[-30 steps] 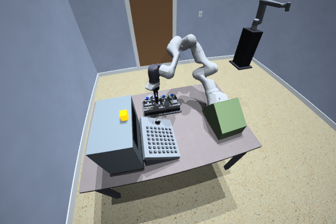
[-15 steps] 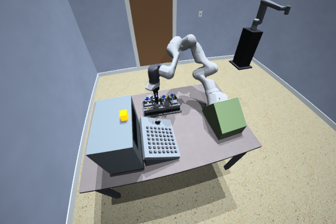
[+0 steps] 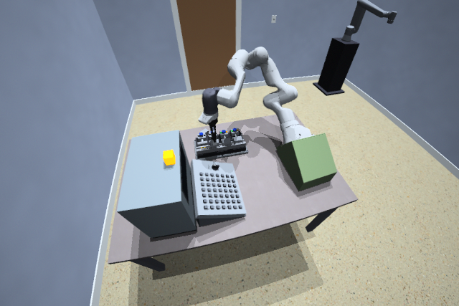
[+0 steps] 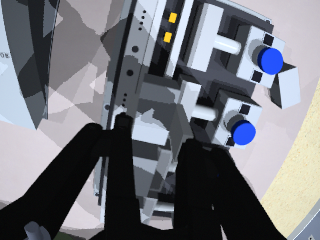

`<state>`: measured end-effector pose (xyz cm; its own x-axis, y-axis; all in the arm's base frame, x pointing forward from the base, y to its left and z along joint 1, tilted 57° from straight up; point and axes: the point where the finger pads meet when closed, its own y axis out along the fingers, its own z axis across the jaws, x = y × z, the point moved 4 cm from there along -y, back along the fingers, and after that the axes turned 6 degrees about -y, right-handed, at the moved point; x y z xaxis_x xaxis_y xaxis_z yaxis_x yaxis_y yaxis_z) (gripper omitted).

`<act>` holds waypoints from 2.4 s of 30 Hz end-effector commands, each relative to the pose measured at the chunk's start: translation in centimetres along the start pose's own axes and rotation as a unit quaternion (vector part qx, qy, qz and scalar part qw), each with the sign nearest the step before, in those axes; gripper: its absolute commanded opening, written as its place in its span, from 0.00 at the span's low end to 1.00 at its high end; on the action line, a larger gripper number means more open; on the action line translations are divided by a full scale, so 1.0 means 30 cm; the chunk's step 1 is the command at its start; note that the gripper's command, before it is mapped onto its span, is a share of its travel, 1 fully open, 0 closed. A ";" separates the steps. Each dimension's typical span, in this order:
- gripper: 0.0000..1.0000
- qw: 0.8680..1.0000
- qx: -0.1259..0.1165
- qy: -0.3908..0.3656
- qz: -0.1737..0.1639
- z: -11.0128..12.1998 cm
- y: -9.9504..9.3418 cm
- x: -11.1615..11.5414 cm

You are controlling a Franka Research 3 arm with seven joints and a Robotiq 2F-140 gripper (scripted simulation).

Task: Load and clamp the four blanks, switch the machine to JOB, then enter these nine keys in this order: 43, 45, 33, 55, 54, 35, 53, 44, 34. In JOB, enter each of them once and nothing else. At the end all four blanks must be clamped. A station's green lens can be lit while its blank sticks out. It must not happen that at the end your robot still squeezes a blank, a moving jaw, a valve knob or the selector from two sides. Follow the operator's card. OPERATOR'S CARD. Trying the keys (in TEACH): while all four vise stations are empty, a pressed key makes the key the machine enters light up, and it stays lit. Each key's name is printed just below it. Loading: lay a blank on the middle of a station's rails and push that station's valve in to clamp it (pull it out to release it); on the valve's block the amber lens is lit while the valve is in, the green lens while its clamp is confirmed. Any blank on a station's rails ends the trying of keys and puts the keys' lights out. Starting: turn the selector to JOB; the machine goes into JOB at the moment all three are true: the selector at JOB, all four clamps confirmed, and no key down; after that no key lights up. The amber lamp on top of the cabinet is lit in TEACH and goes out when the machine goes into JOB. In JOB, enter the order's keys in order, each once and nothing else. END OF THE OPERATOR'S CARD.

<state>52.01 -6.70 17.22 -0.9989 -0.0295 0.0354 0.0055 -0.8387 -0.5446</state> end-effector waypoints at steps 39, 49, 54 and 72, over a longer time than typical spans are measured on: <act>0.40 1.000 0.001 0.001 0.001 -0.001 0.002 -0.002; 0.40 1.000 0.001 0.001 0.001 -0.001 0.002 -0.002; 0.40 1.000 0.001 0.001 0.001 -0.001 0.002 -0.002; 0.40 1.000 0.001 0.001 0.001 -0.001 -0.106 -0.001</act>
<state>52.21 -4.95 18.22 -0.9991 -0.0336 0.0267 0.0136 -0.8382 -0.5451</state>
